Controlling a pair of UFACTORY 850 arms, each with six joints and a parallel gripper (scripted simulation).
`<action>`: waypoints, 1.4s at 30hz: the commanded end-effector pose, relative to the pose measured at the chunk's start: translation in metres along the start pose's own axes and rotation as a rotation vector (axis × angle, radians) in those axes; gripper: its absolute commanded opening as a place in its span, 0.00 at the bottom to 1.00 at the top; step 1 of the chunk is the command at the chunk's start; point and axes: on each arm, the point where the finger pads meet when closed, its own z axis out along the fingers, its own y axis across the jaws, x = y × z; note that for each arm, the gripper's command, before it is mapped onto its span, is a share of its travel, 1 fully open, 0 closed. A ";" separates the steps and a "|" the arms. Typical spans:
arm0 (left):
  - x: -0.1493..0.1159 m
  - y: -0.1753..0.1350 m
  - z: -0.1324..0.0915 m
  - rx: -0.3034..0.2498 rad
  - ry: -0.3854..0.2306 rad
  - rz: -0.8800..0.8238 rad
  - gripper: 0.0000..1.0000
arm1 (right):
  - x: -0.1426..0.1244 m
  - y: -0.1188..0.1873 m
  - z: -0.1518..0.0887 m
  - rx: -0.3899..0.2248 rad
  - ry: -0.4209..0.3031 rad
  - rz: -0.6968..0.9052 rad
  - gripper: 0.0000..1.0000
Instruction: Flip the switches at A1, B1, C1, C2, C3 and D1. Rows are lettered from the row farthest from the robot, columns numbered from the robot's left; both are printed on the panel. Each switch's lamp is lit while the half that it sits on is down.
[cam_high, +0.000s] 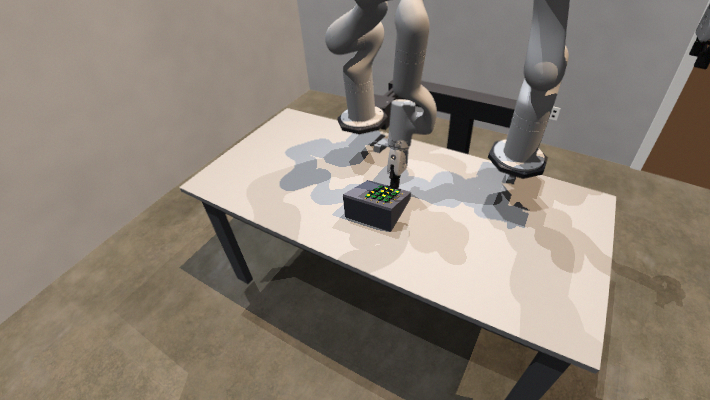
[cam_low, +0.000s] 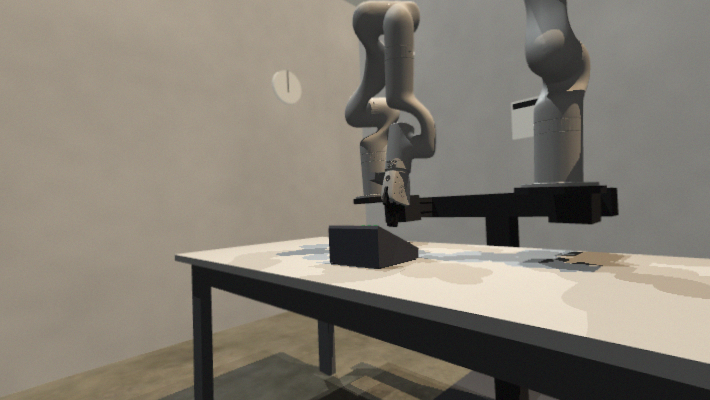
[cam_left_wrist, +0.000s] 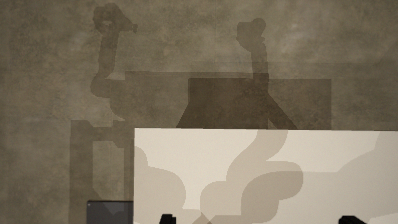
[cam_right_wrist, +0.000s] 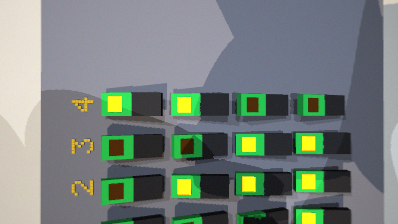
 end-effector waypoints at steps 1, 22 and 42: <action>0.000 0.000 -0.001 0.000 0.002 0.000 1.00 | -0.001 0.000 0.001 0.001 -0.001 0.000 0.00; 0.000 0.000 -0.001 0.000 0.002 0.000 1.00 | -0.001 0.000 0.023 0.001 -0.001 0.000 0.00; 0.000 0.000 -0.001 0.000 0.002 0.000 1.00 | 0.000 0.000 0.028 0.001 -0.001 0.000 0.00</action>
